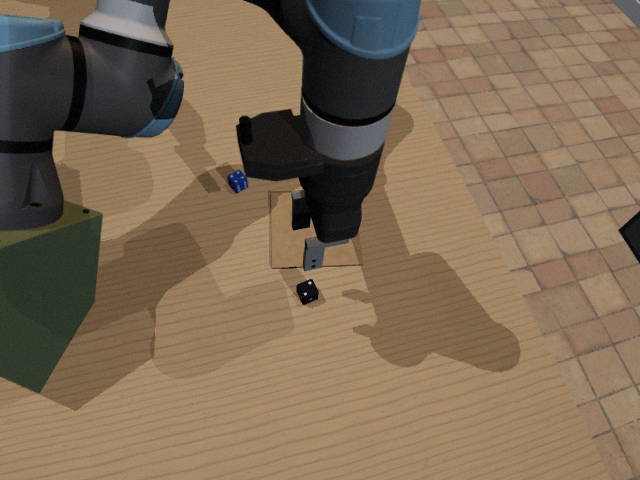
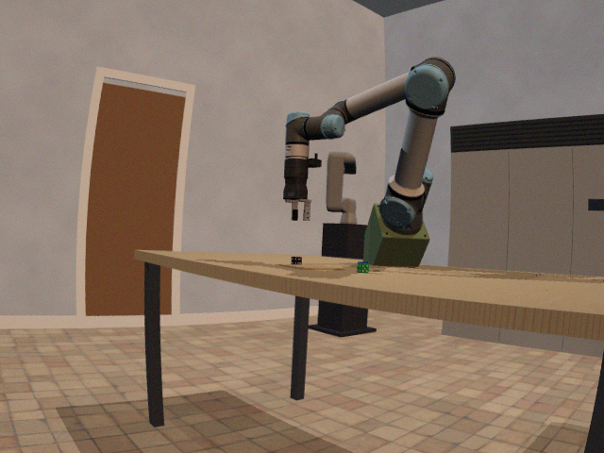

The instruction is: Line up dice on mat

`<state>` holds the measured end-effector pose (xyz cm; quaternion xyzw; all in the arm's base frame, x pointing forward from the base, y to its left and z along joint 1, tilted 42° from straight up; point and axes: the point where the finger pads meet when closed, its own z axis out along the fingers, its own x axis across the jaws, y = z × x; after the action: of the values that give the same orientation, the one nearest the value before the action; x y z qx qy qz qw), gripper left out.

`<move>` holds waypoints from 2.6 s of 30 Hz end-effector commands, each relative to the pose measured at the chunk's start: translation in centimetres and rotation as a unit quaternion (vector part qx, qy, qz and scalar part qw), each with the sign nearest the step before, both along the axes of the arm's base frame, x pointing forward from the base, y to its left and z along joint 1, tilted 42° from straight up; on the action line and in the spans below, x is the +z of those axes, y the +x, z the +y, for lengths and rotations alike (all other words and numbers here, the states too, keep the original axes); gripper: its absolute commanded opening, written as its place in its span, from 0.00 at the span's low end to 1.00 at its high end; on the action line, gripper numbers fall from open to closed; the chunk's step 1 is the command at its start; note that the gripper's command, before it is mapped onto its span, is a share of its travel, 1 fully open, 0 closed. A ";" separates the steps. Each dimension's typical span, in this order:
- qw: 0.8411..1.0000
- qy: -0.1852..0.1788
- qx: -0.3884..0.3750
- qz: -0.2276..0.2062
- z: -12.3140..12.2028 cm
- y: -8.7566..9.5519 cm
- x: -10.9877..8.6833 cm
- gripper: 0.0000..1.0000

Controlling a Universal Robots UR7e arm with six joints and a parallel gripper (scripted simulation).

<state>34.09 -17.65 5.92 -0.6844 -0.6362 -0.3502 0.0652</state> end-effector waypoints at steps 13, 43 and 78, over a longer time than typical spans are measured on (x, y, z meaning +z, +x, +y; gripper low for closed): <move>1.000 -0.001 -0.007 -0.009 -0.4 -0.2 -0.1 1.00; 1.000 -0.001 -0.007 -0.009 2.2 1.9 -3.8 1.00; 1.000 -0.001 -0.007 -0.009 5.2 4.2 -7.9 1.00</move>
<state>38.31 -12.45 -2.02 -0.6853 -0.6326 -0.3562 0.0572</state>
